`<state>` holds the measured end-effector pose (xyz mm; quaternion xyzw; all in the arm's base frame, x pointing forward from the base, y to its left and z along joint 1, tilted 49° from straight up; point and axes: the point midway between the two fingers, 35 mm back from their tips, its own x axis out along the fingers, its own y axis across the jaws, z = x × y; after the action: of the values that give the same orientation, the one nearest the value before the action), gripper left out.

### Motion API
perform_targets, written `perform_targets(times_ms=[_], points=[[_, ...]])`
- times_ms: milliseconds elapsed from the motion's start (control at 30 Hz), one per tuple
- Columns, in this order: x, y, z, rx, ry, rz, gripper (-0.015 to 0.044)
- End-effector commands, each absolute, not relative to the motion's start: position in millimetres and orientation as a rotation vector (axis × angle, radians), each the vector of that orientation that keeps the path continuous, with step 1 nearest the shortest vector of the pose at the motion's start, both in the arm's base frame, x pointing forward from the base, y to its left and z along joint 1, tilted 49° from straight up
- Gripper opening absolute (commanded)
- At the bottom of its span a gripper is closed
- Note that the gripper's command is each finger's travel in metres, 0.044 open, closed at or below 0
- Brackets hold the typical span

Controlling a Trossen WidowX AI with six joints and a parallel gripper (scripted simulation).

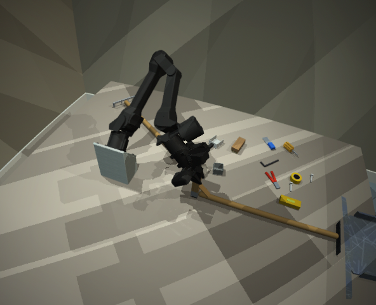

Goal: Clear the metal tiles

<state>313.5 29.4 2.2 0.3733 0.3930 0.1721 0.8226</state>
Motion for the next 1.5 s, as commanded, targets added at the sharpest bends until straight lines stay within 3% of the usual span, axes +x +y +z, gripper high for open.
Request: perform_targets(times_ms=[0, 200, 767, 1467], points=[[313.9, 28.4, 3.2, 0.787, 0.828, 0.375, 0.0], [313.9, 26.4, -0.2, 0.787, 0.828, 0.375, 0.0], [313.2, 26.8, 1.2, 0.79, 0.836, 0.369, 0.044], [306.3, -19.6, 20.2, 0.758, 0.874, 0.353, 0.044]])
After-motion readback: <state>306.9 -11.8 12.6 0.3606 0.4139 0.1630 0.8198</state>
